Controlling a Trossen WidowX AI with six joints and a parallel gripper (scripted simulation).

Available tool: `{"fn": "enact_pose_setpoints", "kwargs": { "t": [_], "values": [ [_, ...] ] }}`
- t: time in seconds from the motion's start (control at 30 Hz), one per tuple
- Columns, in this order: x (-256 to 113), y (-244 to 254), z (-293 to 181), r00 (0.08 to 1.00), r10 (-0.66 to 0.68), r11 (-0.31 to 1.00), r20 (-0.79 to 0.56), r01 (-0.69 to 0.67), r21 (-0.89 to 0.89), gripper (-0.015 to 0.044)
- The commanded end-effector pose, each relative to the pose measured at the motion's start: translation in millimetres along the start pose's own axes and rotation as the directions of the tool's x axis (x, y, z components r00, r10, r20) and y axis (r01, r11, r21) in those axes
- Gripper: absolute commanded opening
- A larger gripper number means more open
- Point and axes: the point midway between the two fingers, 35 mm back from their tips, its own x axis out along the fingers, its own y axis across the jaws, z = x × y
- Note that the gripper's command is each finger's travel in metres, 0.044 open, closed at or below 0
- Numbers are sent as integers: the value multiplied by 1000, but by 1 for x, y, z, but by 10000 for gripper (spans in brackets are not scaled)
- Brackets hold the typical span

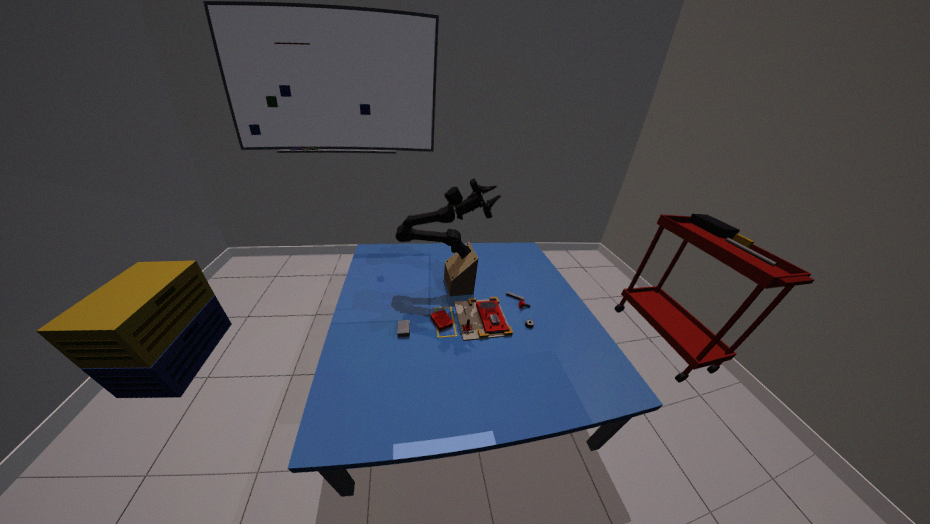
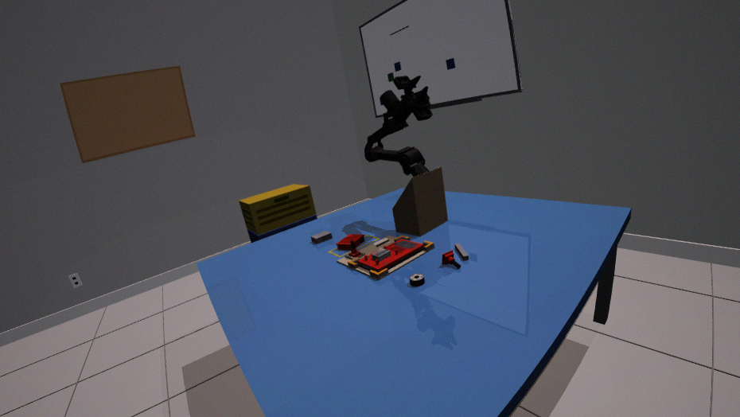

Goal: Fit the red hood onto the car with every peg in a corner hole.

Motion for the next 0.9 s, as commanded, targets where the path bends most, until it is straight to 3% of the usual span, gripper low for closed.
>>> {"fn": "enact_pose_setpoints", "kwargs": {
  "t": [0.0, 0.27, 0.57, 0.87],
  "values": [
    [0, 1, -2, 1000, 4, 1000, -7, -4, 5, 246],
    [3, 30, -90, 927, 210, 960, -311, -134, 246, 440],
    [-33, 73, -187, 688, 449, 840, -570, -108, 531, 440],
    [-103, 120, -263, 336, 664, 686, -668, 83, 723, 440]
  ]
}}
